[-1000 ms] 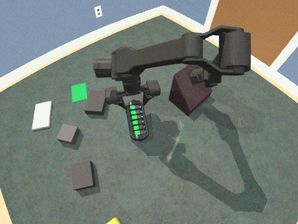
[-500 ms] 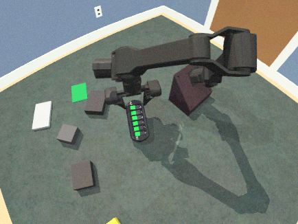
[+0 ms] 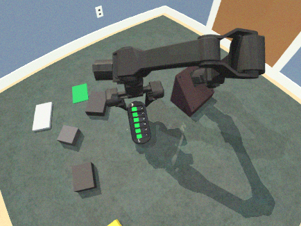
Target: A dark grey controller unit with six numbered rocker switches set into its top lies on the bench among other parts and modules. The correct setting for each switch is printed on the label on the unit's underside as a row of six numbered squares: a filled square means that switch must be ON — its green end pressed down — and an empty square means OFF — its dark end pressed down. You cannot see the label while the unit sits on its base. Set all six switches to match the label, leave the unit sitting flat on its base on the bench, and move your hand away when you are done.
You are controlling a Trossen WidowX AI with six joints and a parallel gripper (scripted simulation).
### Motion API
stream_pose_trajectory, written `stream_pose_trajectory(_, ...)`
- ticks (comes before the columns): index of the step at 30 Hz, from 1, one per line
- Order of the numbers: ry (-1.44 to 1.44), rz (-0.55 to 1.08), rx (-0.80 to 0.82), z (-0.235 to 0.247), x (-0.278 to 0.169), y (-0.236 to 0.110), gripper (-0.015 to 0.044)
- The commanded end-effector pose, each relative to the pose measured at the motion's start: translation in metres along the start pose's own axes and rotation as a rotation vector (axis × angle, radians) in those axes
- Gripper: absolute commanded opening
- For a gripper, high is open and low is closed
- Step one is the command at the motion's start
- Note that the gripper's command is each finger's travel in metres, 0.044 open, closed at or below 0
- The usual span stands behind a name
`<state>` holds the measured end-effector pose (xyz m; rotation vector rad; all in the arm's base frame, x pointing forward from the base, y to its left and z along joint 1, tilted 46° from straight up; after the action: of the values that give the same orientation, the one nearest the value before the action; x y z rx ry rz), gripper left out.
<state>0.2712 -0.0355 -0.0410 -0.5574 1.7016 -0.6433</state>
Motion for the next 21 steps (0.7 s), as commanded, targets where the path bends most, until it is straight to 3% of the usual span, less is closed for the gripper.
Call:
stream_pose_trajectory(1, -0.007, -0.009, 0.011, 0.004, -0.005, -0.006, 0.0335)
stream_pose_trajectory(21, -0.007, -0.043, 0.002, 0.006, -0.016, -0.014, 0.0335)
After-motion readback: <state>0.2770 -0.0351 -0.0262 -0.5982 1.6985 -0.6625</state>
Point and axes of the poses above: the point midway between the two fingers, 35 mm back from their tips, its own y axis out along the fingers, its own z axis across the jaws, x = y × z, the point moved 1 cm from there along -y, back along the fingers, and after that the axes turned 14 degrees about -y, right-handed, at the moved point
